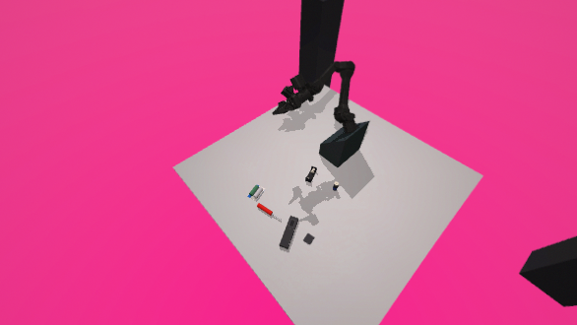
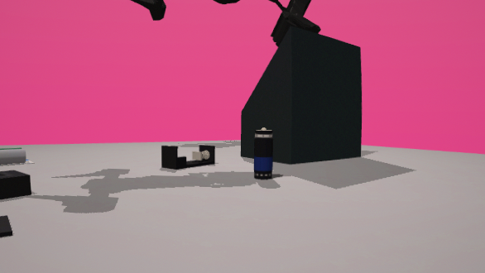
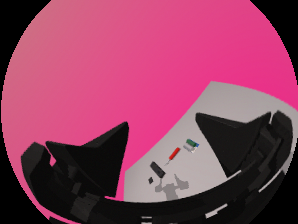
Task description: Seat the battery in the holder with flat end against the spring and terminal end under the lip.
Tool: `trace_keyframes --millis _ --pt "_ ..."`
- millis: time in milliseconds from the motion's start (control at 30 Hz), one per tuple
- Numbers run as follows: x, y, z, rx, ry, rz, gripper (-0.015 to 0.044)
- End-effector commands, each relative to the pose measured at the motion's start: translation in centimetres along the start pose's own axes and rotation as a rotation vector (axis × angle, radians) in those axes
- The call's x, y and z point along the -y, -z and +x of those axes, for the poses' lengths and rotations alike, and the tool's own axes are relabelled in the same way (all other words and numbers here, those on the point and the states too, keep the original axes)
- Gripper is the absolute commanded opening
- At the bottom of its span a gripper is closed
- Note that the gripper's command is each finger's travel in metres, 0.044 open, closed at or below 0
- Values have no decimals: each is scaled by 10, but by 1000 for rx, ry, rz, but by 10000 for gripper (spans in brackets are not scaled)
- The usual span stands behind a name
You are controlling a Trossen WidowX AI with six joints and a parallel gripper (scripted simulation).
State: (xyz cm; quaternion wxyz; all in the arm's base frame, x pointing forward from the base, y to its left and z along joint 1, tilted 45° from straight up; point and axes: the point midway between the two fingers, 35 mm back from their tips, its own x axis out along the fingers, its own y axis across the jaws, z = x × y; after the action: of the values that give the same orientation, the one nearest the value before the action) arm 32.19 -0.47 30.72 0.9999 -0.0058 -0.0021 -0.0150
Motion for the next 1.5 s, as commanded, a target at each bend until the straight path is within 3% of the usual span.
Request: trace_keyframes --millis 0,267,467,800,1100,1200,1467 --pt "-1 2 2 -10 -1 5 374" --pt "-40 104 52 -435 27 176 164" --pt "-75 194 62 -756 126 217 6" --pt "-116 336 23 -1155 400 68 0" --pt "-119 434 -44 -1286 687 -245 0" --pt "-114 453 -62 -1281 756 -337 0" --pt "-114 454 -63 -1280 761 -344 0"
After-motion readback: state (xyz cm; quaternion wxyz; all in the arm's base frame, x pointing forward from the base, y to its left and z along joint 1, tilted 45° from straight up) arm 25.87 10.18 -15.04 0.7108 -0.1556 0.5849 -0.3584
